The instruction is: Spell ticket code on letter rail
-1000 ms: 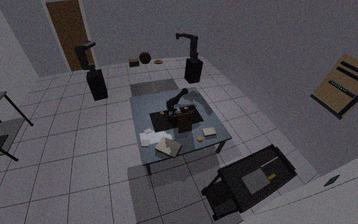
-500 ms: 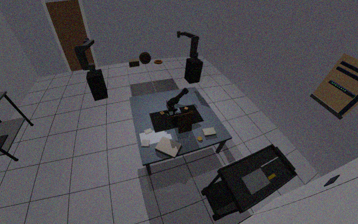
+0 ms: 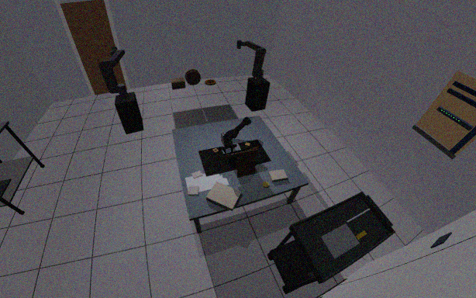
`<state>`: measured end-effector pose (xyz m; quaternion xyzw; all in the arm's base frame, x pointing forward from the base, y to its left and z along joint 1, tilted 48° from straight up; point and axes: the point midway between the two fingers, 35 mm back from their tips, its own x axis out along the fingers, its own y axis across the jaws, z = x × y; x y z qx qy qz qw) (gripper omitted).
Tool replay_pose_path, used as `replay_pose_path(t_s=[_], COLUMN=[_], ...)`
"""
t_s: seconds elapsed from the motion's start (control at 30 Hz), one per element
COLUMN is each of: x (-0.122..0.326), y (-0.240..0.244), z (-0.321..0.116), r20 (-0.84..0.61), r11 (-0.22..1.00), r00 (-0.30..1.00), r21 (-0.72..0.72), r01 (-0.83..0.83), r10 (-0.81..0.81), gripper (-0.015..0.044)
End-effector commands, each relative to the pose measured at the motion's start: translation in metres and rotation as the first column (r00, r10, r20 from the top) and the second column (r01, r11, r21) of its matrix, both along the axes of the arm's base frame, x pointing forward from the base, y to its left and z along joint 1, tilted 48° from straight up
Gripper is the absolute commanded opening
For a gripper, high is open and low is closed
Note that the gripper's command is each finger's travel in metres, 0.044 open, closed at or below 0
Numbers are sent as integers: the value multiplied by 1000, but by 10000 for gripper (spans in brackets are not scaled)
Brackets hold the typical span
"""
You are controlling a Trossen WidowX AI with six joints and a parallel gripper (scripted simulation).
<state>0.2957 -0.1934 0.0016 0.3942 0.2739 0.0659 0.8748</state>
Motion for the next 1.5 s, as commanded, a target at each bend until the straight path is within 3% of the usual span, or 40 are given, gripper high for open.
replay_pose_path(t_s=[0.0, 1.47], x=[0, 3], y=[1, 16], z=[1, 17], r20=[-3, -4], r11=[1000, 1000], r00=[1000, 1000], r21=[2, 4], r01=[4, 4], r10=[-4, -4], gripper=[0, 0])
